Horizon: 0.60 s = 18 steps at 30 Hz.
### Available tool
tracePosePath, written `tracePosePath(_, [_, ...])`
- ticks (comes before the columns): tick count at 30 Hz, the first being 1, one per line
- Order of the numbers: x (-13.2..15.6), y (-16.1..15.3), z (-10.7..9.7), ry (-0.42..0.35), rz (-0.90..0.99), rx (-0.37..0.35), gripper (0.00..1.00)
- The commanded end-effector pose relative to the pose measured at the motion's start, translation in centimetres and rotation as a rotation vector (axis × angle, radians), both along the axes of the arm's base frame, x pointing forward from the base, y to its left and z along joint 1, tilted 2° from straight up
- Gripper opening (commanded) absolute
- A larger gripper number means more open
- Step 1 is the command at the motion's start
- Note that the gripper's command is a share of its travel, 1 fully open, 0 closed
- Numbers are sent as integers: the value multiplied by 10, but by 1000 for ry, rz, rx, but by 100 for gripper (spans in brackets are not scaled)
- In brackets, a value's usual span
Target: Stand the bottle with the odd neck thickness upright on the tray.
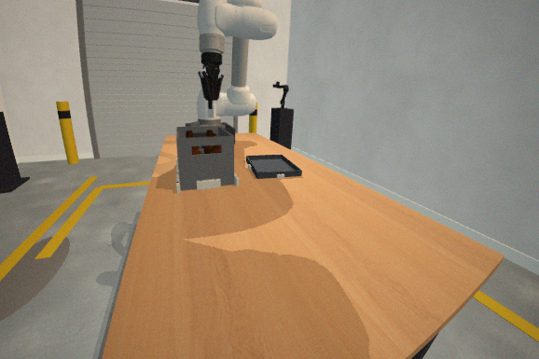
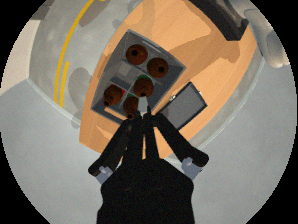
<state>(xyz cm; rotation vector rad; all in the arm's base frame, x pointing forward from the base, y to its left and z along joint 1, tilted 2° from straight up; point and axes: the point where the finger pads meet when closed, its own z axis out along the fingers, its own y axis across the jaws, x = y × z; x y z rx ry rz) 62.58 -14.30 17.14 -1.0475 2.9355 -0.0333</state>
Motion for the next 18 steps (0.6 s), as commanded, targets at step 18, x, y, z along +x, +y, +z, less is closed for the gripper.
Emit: tracePosePath(18, [6, 1, 1, 2, -3, -1, 38])
